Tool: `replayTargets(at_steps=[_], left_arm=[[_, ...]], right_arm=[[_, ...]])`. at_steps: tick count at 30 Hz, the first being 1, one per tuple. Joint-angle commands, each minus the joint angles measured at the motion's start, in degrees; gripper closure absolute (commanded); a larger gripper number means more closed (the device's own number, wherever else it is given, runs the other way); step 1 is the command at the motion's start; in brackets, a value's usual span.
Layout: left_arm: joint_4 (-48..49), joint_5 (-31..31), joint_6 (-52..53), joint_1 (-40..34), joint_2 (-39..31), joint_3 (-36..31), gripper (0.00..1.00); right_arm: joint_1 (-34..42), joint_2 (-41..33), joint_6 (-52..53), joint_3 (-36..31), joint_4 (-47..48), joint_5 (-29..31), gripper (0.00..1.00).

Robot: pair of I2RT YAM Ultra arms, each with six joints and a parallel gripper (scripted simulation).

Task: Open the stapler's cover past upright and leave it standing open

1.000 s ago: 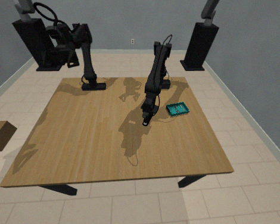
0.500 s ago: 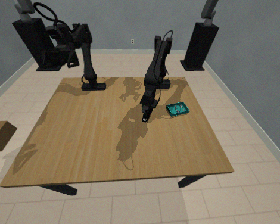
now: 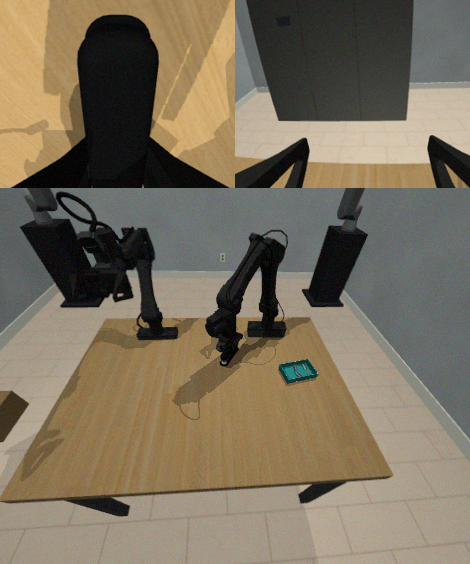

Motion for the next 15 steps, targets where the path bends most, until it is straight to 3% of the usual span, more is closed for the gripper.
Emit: replayTargets(at_steps=[1,9,15], left_arm=[[2.62,0.20,-9.43,-5.17,-3.81,-2.91,0.78],[1.90,0.68,-15.24,-12.92,-4.99,-4.97,0.78],[1.70,0.38,-14.85,-14.31,-3.79,-2.95,0.78]], right_arm=[[0.37,0.33,-0.16,1.56,-0.08,0.46,0.00],[0.37,0.33,-0.16,1.56,-0.08,0.46,0.00],[0.37,0.33,-0.16,1.56,-0.08,0.46,0.00]])
